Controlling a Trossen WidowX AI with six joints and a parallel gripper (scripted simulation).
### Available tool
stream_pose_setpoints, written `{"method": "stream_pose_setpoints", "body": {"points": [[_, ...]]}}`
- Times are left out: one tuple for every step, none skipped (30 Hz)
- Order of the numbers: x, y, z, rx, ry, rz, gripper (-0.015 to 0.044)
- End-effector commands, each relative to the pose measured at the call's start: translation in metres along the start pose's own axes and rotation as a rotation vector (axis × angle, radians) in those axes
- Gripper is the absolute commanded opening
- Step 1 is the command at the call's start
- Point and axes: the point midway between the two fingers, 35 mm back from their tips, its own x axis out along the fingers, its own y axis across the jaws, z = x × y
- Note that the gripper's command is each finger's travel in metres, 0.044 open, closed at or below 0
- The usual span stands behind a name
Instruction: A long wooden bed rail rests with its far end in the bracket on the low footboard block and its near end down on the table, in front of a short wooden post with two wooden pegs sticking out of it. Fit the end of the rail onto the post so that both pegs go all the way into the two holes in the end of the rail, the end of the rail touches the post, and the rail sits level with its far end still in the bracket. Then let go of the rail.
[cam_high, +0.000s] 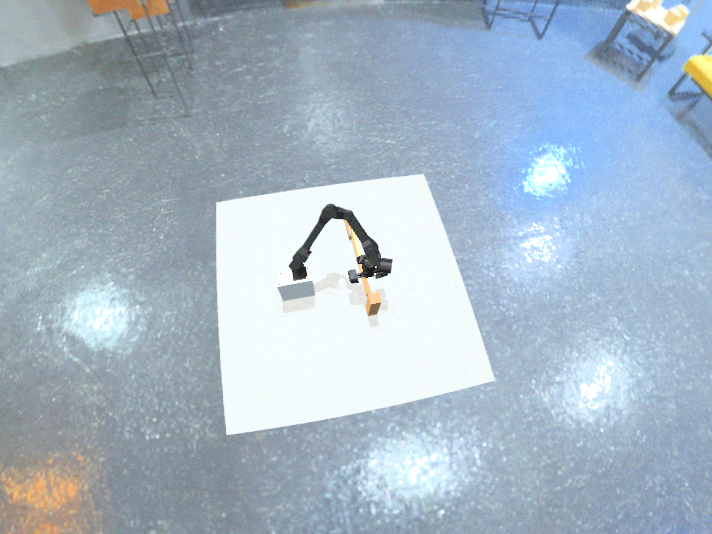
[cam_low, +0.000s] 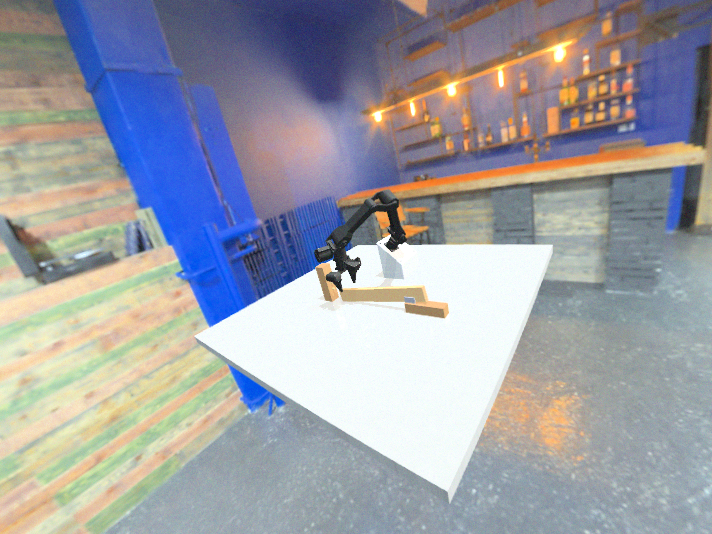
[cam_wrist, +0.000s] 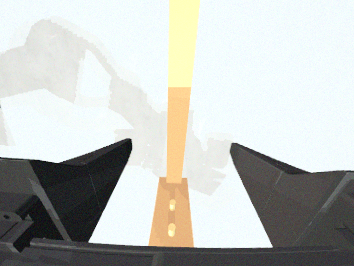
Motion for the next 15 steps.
{"method": "stream_pose_setpoints", "body": {"points": [[0.009,0.002,0.0,0.01,-0.008,0.01,0.044],[0.011,0.002,0.0,0.01,-0.008,0.01,0.044],[0.012,0.002,0.0,0.01,-0.008,0.01,0.044],[0.014,0.002,-0.001,0.01,-0.008,0.01,0.044],[0.016,0.002,-0.001,0.01,-0.008,0.01,0.044],[0.017,0.002,-0.001,0.01,-0.008,0.01,0.044],[0.019,0.002,-0.001,0.01,-0.008,0.01,0.044],[0.02,0.002,-0.001,0.01,-0.008,0.01,0.044],[0.022,0.002,-0.001,0.01,-0.008,0.01,0.044],[0.024,0.002,-0.001,0.01,-0.008,0.01,0.044],[0.025,0.002,-0.001,0.01,-0.008,0.01,0.044],[0.027,0.002,-0.001,0.01,-0.008,0.01,0.044],[0.028,0.002,-0.001,0.01,-0.008,0.01,0.044],[0.03,0.002,-0.001,0.01,-0.008,0.01,0.044],[0.032,0.003,-0.001,0.01,-0.008,0.01,0.044]]}}
